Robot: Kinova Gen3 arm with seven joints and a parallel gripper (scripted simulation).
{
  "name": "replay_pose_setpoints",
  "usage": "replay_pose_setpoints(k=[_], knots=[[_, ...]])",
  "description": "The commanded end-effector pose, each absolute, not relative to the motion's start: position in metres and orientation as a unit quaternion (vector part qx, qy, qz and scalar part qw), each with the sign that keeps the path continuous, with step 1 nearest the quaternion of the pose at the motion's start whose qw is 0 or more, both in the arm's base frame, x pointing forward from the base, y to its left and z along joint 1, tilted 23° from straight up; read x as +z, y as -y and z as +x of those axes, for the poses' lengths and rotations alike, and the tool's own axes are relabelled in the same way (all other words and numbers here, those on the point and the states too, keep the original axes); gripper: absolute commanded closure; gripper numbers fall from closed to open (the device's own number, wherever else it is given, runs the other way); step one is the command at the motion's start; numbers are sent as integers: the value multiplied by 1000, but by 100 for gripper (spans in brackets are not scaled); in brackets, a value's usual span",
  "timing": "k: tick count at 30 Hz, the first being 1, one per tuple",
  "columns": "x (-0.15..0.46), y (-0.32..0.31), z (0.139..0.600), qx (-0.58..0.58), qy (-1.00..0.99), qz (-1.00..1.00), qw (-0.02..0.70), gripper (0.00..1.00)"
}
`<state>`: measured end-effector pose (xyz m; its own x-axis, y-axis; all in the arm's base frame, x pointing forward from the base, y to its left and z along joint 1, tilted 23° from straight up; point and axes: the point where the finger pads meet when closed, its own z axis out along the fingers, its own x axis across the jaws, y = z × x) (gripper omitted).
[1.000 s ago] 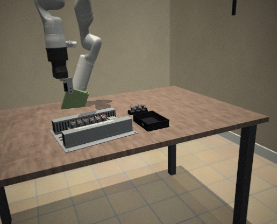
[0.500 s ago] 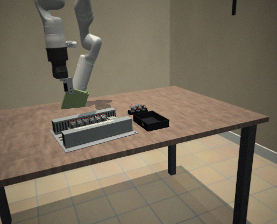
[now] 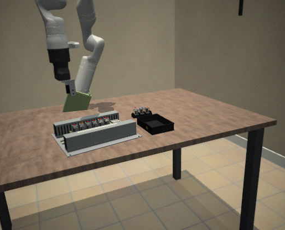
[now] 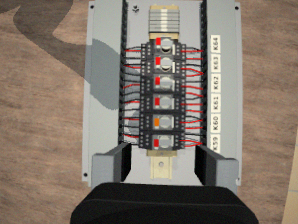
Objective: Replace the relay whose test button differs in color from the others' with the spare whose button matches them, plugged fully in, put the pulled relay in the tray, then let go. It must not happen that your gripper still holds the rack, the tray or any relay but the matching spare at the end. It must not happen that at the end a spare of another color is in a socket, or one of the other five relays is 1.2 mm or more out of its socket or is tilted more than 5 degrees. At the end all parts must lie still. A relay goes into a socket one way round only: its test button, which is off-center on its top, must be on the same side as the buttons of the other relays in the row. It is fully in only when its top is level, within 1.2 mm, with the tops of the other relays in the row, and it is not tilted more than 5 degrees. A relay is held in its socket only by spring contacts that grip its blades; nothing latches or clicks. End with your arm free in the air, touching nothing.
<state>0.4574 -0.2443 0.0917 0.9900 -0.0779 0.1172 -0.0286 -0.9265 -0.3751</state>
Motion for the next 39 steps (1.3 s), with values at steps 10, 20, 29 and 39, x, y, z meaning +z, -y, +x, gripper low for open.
replay_pose_setpoints(k=[10,20,29,39], knots=[[100,249,456,-66,-22,-980,187,0],[100,249,457,-66,-24,-980,188,0],[102,251,456,-66,-22,-980,187,0],[102,251,456,-66,-23,-980,188,0]])
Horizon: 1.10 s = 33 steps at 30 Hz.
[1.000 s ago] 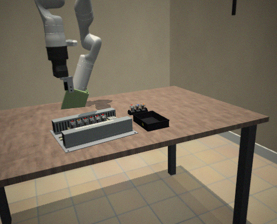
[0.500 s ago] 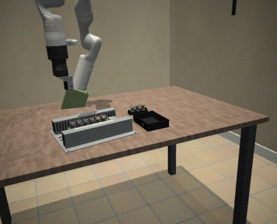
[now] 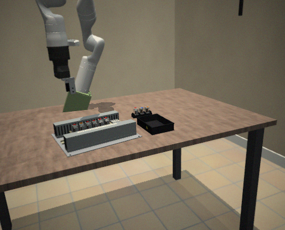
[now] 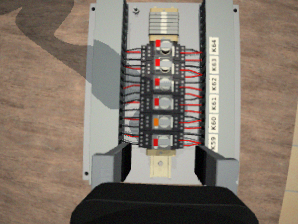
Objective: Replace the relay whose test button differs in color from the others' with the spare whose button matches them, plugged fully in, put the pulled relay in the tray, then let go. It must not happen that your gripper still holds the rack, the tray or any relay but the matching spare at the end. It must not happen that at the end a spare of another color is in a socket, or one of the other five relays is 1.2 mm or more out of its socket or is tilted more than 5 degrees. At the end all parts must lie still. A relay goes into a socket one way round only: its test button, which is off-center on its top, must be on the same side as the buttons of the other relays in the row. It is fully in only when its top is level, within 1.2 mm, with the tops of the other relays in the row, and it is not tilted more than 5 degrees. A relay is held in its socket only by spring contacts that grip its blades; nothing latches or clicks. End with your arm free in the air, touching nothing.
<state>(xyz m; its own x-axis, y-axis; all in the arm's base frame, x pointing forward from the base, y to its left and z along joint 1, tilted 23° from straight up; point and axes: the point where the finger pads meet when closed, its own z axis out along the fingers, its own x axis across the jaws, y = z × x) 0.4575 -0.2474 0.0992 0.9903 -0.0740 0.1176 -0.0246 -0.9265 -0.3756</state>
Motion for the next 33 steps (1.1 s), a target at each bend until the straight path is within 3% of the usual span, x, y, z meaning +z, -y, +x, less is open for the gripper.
replay_pose_setpoints(k=[1,33], knots=[[103,251,456,-66,-23,-980,187,0],[102,250,457,-66,-25,-979,189,0]])
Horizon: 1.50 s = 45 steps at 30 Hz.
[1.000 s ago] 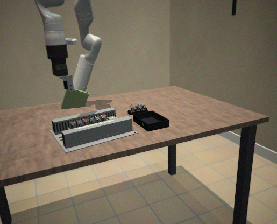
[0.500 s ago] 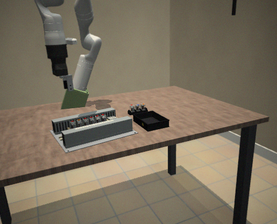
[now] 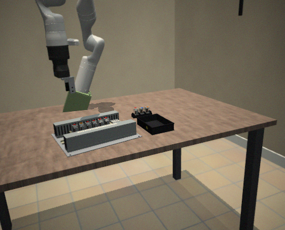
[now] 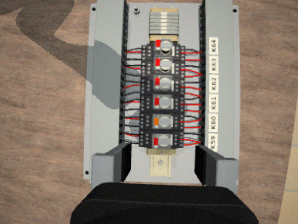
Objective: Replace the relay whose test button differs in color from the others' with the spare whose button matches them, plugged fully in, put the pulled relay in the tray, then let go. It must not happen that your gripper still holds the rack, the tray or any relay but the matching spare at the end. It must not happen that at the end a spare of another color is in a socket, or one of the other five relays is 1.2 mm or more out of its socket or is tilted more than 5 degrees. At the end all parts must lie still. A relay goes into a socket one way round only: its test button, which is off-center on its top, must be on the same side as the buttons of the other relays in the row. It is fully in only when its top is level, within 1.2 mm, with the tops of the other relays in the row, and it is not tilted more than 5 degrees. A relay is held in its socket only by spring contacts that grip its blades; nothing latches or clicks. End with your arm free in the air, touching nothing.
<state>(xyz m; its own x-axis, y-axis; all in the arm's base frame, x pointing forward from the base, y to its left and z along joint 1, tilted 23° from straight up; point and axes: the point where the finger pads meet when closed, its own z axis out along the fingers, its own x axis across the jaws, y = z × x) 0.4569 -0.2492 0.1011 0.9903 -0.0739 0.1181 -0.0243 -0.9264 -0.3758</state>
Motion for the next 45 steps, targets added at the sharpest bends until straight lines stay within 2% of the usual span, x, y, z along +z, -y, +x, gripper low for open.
replay_pose_setpoints(k=[1,25,45], knots=[[102,250,457,-66,-25,-979,189,0],[102,250,457,-66,-25,-979,189,0],[53,214,465,-68,-21,-980,185,0]])
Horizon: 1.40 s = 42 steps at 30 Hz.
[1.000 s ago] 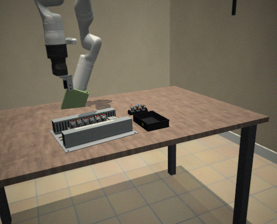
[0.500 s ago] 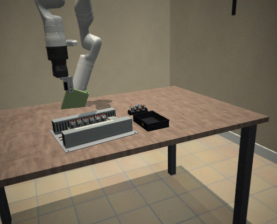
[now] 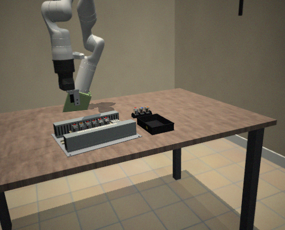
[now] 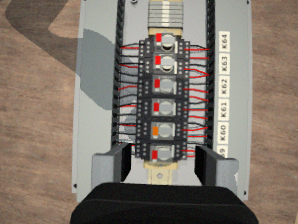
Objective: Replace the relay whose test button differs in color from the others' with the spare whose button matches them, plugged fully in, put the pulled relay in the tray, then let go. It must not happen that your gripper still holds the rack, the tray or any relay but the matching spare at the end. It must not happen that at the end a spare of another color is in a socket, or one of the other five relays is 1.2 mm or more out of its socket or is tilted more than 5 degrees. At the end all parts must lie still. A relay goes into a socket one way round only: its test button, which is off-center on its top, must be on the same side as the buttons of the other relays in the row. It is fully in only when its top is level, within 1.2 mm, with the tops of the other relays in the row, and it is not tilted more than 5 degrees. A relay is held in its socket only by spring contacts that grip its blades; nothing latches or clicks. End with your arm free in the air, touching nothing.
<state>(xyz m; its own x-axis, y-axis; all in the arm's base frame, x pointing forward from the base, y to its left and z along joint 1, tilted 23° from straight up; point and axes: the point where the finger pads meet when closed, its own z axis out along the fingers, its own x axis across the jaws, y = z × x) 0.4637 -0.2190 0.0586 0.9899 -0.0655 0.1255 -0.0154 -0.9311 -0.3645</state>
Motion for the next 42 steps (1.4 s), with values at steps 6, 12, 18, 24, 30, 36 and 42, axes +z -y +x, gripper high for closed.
replay_pose_setpoints(k=[6,12,18,24,30,36,42], knots=[[35,199,468,-67,-21,-980,186,0],[16,184,472,-66,-22,-980,187,0],[18,188,471,-68,-21,-980,184,0],[12,180,473,-67,-21,-980,185,0],[6,174,474,-66,-22,-980,187,0],[10,179,472,-66,-19,-980,184,0],[11,178,473,-66,-21,-980,186,0]])
